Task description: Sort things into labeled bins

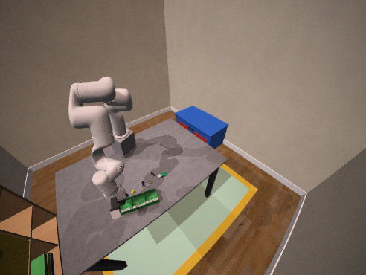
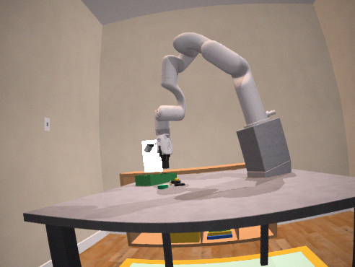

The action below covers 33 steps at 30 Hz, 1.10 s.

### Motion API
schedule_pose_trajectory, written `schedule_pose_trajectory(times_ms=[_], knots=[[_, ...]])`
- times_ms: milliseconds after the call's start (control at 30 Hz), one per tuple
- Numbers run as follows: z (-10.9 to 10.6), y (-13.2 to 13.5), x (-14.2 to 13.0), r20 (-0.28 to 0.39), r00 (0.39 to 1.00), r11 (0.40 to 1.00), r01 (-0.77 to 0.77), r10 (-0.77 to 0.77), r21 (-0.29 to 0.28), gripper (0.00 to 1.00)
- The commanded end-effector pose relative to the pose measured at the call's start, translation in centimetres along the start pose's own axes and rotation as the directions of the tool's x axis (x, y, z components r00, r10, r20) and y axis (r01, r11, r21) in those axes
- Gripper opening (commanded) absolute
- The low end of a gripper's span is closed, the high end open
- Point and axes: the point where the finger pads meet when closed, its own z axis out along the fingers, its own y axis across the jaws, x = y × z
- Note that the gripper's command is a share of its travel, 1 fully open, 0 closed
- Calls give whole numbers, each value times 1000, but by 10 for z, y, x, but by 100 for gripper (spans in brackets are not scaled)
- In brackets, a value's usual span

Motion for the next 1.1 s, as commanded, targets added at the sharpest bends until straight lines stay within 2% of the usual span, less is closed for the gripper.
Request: schedule_pose_trajectory(times_ms=[0,133,500,567,767,967,1067], knots=[[-11,0,1,-2,1000,1000,0,0,-1,7],[-11,0,1,-2,1000,1000,0,0,-1,7],[-11,-55,3,-2,1000,1000,0,0,-1,7],[-11,-55,3,-2,1000,1000,0,0,-1,7],[-11,-84,4,-2,1000,1000,0,0,-1,7],[-11,-84,4,-2,1000,1000,0,0,-1,7],[-3,-84,4,-2,1000,1000,0,0,-1,7]])
